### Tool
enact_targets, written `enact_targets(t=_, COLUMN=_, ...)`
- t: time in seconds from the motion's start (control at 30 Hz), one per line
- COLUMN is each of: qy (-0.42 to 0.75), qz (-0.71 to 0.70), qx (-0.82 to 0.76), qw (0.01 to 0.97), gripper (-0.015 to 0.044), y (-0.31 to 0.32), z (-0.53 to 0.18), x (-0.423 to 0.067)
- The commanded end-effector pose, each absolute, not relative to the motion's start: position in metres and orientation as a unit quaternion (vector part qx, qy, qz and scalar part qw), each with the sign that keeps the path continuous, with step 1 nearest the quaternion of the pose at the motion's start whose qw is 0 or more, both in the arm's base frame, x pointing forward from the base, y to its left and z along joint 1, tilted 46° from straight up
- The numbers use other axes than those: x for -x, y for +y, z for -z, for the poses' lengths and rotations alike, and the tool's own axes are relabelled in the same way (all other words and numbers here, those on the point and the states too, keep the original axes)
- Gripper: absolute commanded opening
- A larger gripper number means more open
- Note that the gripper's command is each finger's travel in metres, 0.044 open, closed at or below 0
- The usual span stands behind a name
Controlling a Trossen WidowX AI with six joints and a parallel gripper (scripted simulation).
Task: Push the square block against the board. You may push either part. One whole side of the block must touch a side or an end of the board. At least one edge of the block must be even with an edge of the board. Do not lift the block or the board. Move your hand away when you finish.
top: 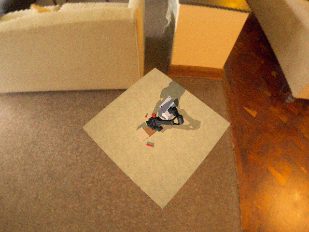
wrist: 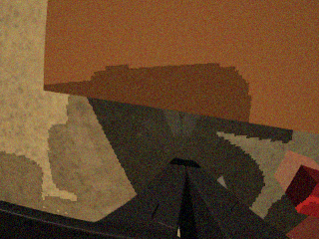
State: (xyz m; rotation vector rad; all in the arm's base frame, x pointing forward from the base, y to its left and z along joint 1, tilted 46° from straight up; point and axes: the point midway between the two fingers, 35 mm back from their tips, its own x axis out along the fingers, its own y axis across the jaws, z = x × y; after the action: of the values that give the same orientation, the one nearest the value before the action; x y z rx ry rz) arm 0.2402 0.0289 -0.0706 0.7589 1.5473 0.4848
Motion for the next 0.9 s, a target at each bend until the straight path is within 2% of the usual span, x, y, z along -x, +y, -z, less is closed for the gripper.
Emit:
enact_targets(t=0.0, qy=0.672, qz=-0.211, qx=-0.336, qw=0.626, gripper=0.0000, y=0.032, z=0.074, x=-0.240)
enact_targets(t=0.87, qy=0.671, qz=-0.211, qx=-0.336, qw=0.626, gripper=0.0000, y=0.028, z=0.076, x=-0.263)
